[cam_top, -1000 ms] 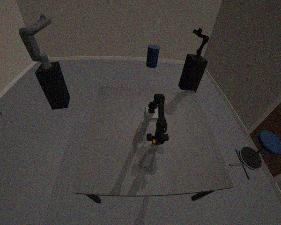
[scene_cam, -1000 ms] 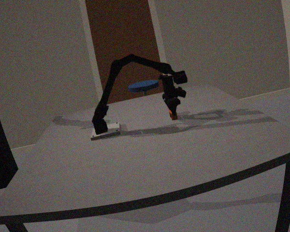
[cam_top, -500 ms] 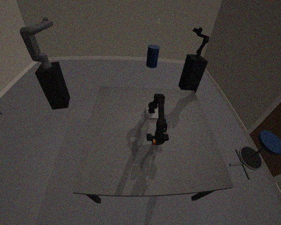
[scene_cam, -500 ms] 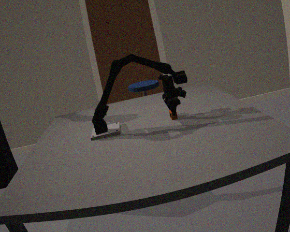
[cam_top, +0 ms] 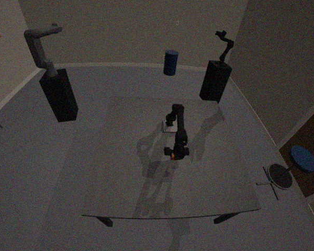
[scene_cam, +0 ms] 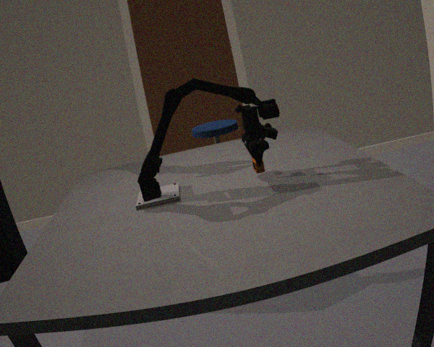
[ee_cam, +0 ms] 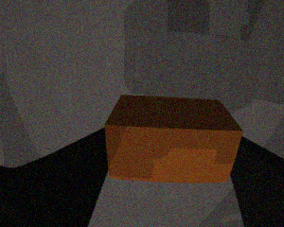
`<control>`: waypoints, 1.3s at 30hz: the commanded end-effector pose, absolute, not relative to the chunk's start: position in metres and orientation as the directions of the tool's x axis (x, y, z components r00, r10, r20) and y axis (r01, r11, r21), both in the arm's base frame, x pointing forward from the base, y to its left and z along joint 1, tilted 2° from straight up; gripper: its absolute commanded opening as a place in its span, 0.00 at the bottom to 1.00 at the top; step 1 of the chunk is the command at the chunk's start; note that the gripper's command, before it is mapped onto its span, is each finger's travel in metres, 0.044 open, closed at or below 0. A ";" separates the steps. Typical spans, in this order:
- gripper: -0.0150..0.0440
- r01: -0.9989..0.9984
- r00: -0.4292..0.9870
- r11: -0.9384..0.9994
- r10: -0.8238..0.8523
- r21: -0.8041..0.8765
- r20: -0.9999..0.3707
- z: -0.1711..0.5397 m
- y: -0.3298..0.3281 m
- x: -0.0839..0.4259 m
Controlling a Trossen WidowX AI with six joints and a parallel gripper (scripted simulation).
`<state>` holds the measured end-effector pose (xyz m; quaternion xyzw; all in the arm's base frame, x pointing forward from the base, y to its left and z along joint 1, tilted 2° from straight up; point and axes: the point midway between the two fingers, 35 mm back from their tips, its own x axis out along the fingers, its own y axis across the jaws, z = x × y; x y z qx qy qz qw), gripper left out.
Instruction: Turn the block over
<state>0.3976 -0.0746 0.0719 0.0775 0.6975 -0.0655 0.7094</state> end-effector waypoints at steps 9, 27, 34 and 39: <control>0.25 0.201 0.134 0.979 -0.005 0.022 -0.991 0.072 -0.075 0.401; 0.25 0.201 0.364 0.979 -0.054 0.021 -0.930 0.065 -0.075 0.401; 0.25 0.201 0.448 0.979 -0.072 0.022 -0.891 0.064 -0.074 0.398; 0.25 0.201 0.505 0.979 -0.084 0.022 -0.859 0.064 -0.073 0.395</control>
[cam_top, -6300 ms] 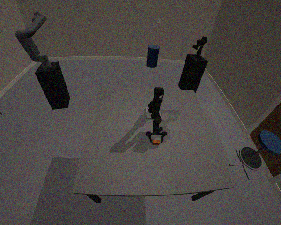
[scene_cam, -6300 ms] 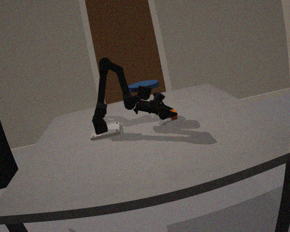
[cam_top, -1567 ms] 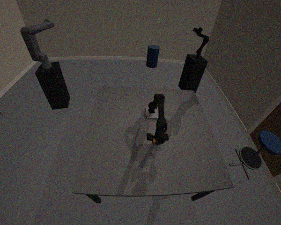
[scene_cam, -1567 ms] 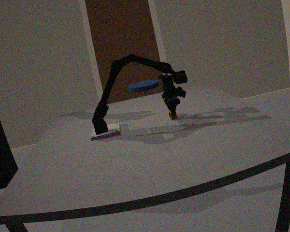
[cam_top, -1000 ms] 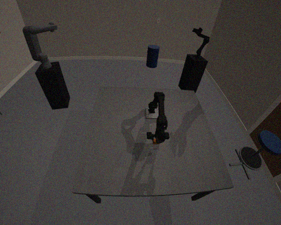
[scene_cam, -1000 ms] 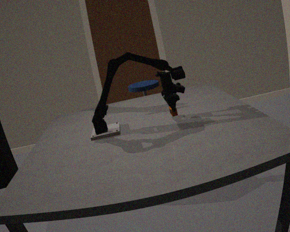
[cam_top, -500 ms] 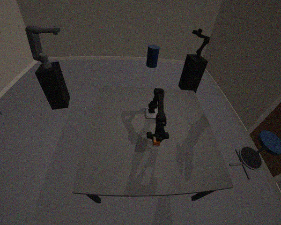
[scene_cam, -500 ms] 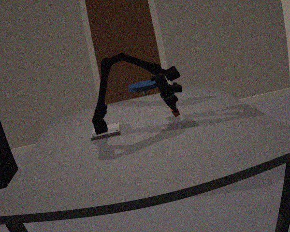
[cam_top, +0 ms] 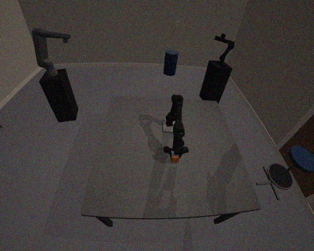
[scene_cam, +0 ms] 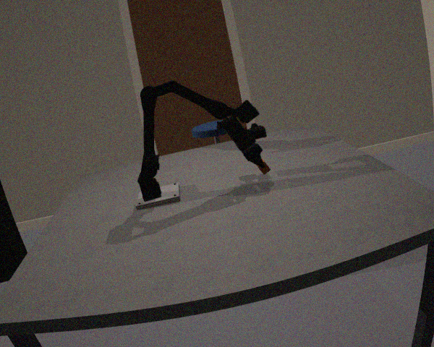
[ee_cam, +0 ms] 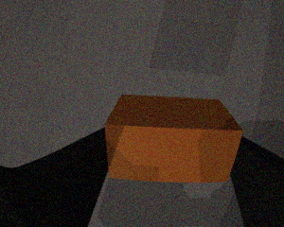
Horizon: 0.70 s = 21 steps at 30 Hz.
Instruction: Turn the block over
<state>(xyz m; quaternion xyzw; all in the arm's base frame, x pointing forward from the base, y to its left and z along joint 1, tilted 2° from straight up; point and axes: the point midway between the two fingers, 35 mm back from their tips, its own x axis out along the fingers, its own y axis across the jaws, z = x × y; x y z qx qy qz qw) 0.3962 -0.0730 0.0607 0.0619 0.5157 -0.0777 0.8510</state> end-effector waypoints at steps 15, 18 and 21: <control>0.25 0.200 0.601 0.979 -0.106 0.021 -0.792 0.051 -0.075 0.402; 0.25 0.200 0.636 0.980 -0.114 0.021 -0.763 0.045 -0.075 0.405; 0.25 0.200 0.670 0.980 -0.122 0.020 -0.733 0.040 -0.075 0.407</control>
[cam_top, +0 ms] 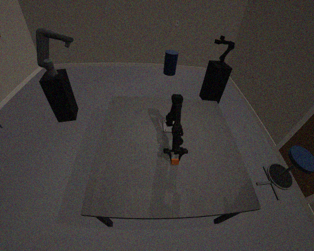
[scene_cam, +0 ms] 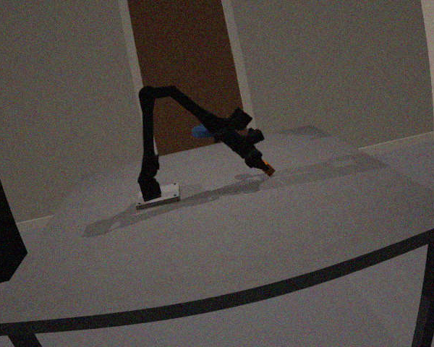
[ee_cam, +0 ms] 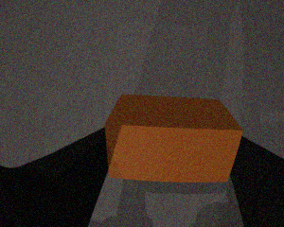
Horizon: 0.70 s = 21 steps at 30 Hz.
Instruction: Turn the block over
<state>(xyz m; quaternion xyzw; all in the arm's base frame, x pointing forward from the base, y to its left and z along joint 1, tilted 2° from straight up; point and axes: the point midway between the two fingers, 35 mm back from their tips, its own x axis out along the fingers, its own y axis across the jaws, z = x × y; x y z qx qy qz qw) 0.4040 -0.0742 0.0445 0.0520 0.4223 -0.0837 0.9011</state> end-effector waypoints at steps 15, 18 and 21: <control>0.25 0.200 0.816 0.980 -0.155 0.021 -0.558 0.025 -0.075 0.405; 0.25 0.200 0.840 0.980 -0.161 0.021 -0.519 0.024 -0.074 0.402; 0.25 0.201 0.862 0.979 -0.166 0.022 -0.479 0.025 -0.073 0.398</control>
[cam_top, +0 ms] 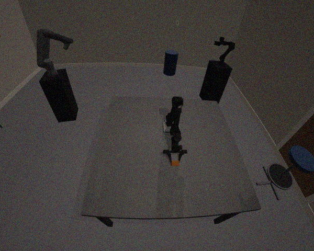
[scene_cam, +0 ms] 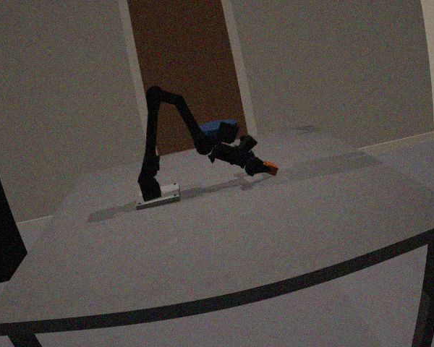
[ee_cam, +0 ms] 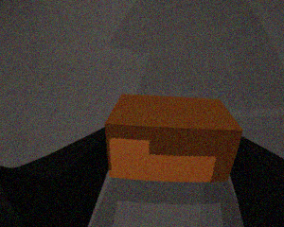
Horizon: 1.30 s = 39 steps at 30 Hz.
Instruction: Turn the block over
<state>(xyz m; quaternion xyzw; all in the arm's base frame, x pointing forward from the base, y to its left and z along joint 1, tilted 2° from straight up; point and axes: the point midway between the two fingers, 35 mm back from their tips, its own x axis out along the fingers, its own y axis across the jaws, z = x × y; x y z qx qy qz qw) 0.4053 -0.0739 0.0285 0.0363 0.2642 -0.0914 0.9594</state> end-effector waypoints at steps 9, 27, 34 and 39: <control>0.25 0.201 0.893 0.979 -0.174 0.023 -0.416 0.027 -0.072 0.391; 0.34 0.201 0.900 0.979 -0.176 0.023 -0.398 0.030 -0.072 0.390; 0.65 0.201 0.900 0.979 -0.176 0.023 -0.398 0.030 -0.072 0.390; 0.88 0.201 0.900 0.979 -0.176 0.023 -0.398 0.030 -0.072 0.390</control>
